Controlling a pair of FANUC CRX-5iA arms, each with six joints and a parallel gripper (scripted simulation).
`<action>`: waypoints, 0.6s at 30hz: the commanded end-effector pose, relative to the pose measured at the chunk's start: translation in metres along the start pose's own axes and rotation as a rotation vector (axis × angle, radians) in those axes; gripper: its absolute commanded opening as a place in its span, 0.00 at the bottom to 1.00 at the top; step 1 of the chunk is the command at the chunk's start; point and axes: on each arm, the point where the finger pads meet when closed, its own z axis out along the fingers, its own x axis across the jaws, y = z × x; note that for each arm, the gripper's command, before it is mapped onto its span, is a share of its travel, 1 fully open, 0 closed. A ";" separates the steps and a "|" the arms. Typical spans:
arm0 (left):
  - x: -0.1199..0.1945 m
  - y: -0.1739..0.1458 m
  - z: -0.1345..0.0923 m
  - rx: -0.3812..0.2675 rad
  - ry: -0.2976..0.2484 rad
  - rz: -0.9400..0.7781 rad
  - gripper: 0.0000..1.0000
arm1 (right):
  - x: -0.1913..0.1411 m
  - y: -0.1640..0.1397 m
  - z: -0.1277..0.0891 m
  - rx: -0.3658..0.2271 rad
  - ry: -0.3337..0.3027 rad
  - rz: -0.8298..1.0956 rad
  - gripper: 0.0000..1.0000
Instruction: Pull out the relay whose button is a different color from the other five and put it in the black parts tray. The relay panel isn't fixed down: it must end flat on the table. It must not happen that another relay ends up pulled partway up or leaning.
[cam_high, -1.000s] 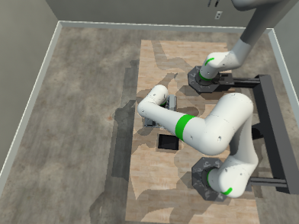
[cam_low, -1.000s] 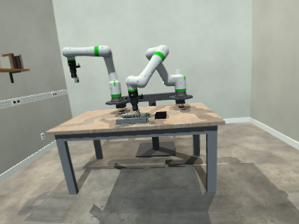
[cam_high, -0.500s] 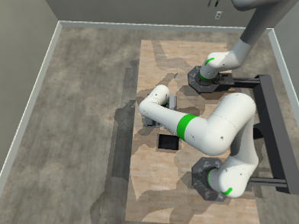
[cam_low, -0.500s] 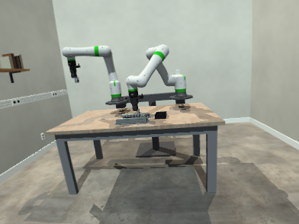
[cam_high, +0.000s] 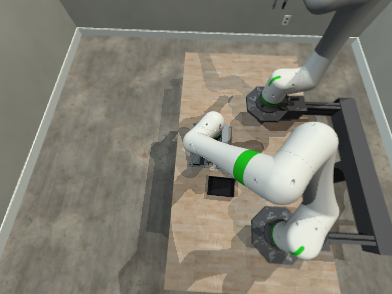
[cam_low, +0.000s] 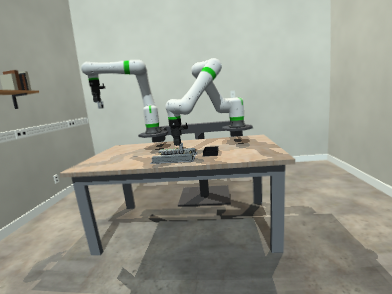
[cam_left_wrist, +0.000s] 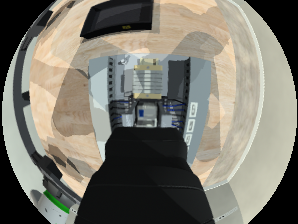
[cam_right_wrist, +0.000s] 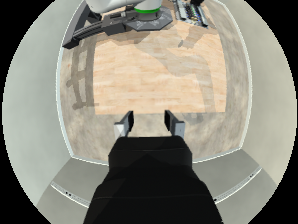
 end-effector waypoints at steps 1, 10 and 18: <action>0.000 0.001 -0.001 -0.002 0.005 0.000 0.00 | 0.000 0.000 -0.001 -0.002 0.000 0.000 1.00; 0.000 0.001 -0.001 -0.002 0.027 0.000 0.00 | 0.000 0.000 -0.001 -0.002 0.000 0.000 1.00; 0.000 0.001 -0.001 -0.002 0.031 0.000 0.00 | 0.000 0.000 -0.001 -0.002 0.000 0.000 1.00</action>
